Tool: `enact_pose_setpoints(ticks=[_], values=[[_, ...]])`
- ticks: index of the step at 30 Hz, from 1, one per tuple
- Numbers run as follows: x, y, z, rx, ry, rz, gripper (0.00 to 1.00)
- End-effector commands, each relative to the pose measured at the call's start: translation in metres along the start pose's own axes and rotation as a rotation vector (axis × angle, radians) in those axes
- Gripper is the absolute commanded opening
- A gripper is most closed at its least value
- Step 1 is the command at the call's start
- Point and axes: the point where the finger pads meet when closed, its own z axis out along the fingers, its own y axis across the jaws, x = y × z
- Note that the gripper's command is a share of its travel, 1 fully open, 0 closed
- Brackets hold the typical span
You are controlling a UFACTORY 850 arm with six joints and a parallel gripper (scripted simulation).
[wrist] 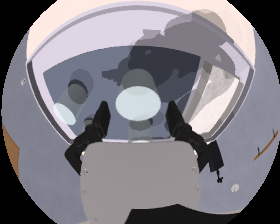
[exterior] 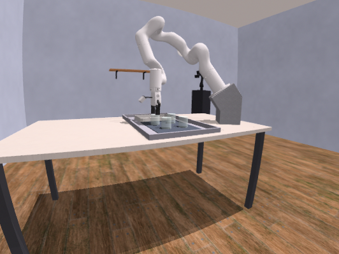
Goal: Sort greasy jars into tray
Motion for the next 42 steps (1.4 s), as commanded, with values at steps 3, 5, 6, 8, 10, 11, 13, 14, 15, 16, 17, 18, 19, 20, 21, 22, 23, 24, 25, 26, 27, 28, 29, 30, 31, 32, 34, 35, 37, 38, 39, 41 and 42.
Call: enact_pose_setpoints(ticks=[3, 5, 6, 8, 10, 11, 13, 14, 15, 16, 17, 18, 19, 20, 21, 22, 23, 24, 25, 26, 27, 28, 29, 30, 31, 32, 34, 35, 37, 38, 39, 41, 42], values=[[0.001, 0.000, 0.012, 0.000, 0.002, 0.000, 1.00], [0.001, 0.000, 0.014, 0.000, 0.002, 0.000, 1.00], [0.001, 0.000, 0.014, 0.000, 0.002, 0.000, 1.00], [0.001, 0.000, 0.018, 0.000, 0.002, 0.000, 1.00], [0.001, 0.000, 0.022, 0.000, 0.002, 0.000, 1.00], [0.001, 0.000, 0.024, 0.000, 0.002, 0.000, 1.00], [0.001, 0.000, 0.028, 0.000, 0.002, 0.000, 1.00], [0.001, 0.000, 0.030, 0.000, 0.002, 0.000, 1.00], [0.001, 0.000, 0.032, 0.000, 0.002, 0.000, 1.00], [0.001, 0.000, 0.034, 0.000, 0.002, 0.000, 1.00], [0.001, 0.000, 0.036, 0.000, 0.002, 0.000, 1.00], [0.001, 0.000, 0.038, 0.000, 0.002, 0.000, 1.00], [0.001, 0.000, 0.038, 0.000, 0.002, 0.000, 1.00], [0.001, 0.000, 0.038, 0.000, 0.002, 0.000, 1.00], [0.001, 0.000, 0.038, 0.000, 0.002, 0.000, 1.00], [0.001, 0.000, 0.038, 0.000, 0.002, 0.000, 1.00], [0.001, 0.000, 0.038, 0.000, 0.002, 0.000, 1.00], [0.001, 0.000, 0.038, 0.000, 0.002, 0.000, 1.00], [0.001, 0.000, 0.038, 0.000, 0.002, 0.000, 0.91], [0.001, 0.000, 0.038, 0.000, 0.002, 0.000, 0.91], [0.001, 0.000, 0.038, 0.000, 0.002, 0.000, 0.91], [0.001, 0.000, 0.038, 0.000, 0.002, 0.000, 0.91], [0.001, 0.000, 0.038, 0.000, 0.002, 0.000, 0.91], [0.001, 0.000, 0.038, 0.000, 0.002, 0.000, 0.91], [0.001, 0.000, 0.038, 0.000, 0.002, 0.000, 0.91], [0.001, 0.000, 0.038, 0.000, 0.002, 0.000, 0.91], [0.001, 0.000, 0.038, 0.000, 0.002, 0.000, 0.91], [0.001, 0.000, 0.038, 0.000, 0.002, 0.000, 0.91], [0.001, 0.000, 0.038, 0.000, 0.002, 0.000, 0.88], [0.001, 0.000, 0.038, 0.000, 0.002, 0.000, 0.88], [0.001, 0.000, 0.038, 0.000, 0.002, 0.000, 0.88], [0.001, 0.000, 0.038, 0.000, 0.002, 0.000, 0.88], [0.001, 0.000, 0.038, 0.000, 0.002, 0.000, 0.88]])
